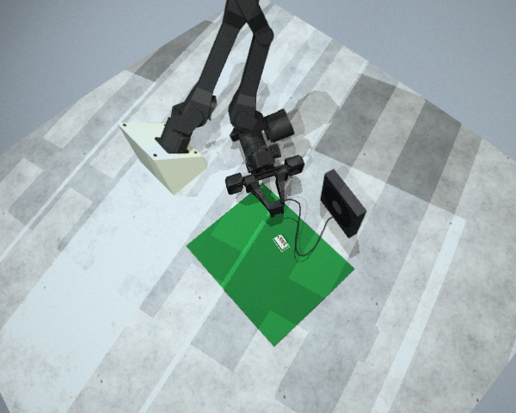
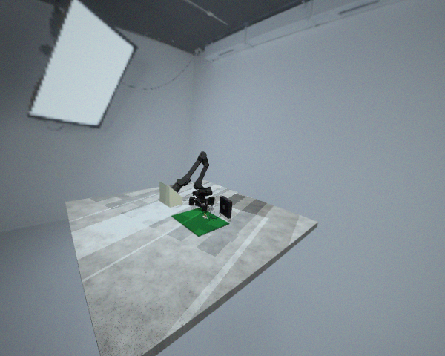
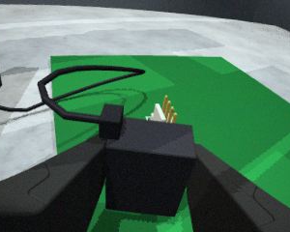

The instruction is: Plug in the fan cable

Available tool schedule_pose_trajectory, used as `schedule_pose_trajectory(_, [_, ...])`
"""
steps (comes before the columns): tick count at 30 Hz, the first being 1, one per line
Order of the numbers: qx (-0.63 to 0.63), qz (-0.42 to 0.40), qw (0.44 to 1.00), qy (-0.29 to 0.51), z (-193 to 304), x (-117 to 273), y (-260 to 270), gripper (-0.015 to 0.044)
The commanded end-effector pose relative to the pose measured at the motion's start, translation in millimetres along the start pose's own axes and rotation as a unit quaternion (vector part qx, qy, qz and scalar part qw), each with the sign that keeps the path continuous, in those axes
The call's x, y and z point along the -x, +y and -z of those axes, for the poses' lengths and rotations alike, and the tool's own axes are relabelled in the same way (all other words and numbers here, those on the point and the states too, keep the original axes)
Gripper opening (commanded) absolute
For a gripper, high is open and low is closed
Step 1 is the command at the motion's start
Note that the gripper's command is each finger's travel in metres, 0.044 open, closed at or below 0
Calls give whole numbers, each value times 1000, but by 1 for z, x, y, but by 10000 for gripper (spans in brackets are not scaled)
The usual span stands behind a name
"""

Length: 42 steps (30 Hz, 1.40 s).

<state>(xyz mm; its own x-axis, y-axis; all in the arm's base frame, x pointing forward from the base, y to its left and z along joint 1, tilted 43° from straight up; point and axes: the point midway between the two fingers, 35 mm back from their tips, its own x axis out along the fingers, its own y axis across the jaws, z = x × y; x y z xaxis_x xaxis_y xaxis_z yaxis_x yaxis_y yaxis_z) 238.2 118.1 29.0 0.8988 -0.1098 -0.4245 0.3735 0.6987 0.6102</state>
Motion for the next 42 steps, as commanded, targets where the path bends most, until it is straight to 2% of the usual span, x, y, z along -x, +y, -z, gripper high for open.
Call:
schedule_pose_trajectory(1, [-5, -1, 1000, -2, 3, -1, 2, 0])
schedule_pose_trajectory(42, [0, 0, 1000, 0, 10, -2, -1, 0])
